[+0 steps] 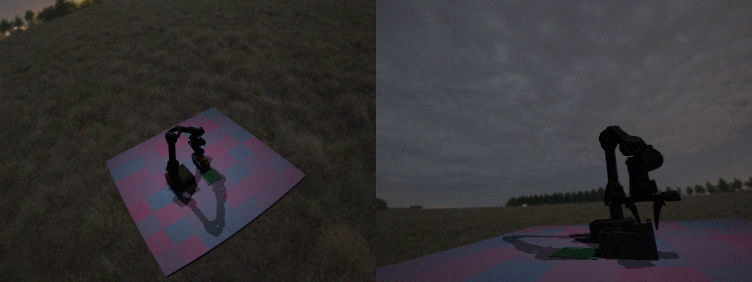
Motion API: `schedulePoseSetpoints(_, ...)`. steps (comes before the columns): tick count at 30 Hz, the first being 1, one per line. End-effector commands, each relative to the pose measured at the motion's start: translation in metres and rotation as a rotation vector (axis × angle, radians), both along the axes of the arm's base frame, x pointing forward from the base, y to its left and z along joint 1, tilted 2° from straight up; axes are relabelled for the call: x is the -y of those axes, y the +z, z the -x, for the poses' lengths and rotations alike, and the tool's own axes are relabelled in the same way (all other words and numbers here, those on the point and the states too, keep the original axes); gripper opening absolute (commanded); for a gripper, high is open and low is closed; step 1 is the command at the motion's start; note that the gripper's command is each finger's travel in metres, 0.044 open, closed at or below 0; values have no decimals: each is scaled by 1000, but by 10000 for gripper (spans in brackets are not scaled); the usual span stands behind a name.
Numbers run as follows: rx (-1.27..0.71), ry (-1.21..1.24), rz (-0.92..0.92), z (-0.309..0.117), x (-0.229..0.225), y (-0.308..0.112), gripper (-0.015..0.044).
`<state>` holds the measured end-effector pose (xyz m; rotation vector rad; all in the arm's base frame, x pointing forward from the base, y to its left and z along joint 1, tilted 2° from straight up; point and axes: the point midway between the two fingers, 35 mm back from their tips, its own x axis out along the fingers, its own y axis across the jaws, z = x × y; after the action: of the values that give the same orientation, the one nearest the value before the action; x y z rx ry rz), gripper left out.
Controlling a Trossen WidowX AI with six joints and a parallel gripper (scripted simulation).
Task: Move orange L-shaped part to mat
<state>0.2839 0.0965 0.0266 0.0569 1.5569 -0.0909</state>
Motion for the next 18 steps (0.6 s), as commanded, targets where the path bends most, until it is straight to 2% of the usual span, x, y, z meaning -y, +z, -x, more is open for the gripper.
schedulePoseSetpoints(1, -5, 5, -2, 1, 0, -8, 180)
schedulePoseSetpoints(18, -5, 5, -1, 2, 1, -29, 180)
